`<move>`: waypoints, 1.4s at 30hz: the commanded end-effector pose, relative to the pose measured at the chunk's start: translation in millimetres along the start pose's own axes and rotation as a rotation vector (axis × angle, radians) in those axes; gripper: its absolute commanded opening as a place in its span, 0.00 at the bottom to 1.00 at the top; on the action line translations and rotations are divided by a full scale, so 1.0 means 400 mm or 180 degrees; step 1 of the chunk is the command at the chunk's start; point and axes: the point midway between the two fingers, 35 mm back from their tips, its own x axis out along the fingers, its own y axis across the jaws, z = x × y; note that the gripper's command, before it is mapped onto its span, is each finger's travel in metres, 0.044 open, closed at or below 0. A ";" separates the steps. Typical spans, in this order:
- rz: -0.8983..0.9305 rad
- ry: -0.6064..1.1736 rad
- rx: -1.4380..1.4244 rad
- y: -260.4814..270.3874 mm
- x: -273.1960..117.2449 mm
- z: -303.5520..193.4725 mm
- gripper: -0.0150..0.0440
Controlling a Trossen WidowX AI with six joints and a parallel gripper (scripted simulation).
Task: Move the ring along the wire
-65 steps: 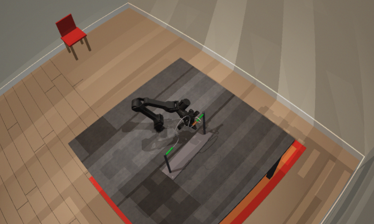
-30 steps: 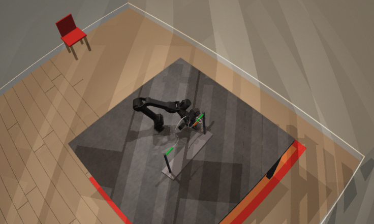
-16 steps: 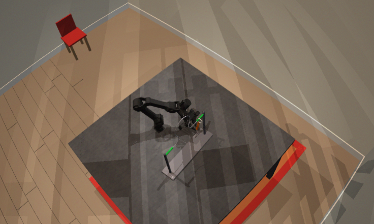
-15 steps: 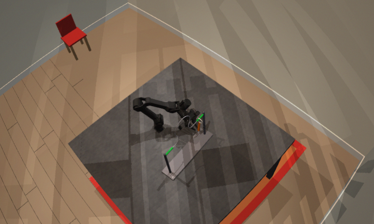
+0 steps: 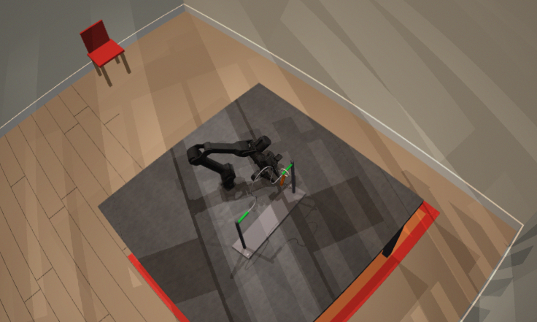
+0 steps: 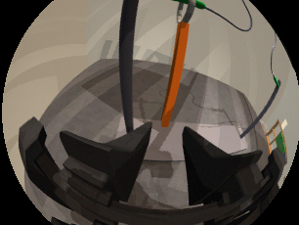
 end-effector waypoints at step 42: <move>0.0011 -0.0028 0.0022 -0.004 -0.150 0.007 0.97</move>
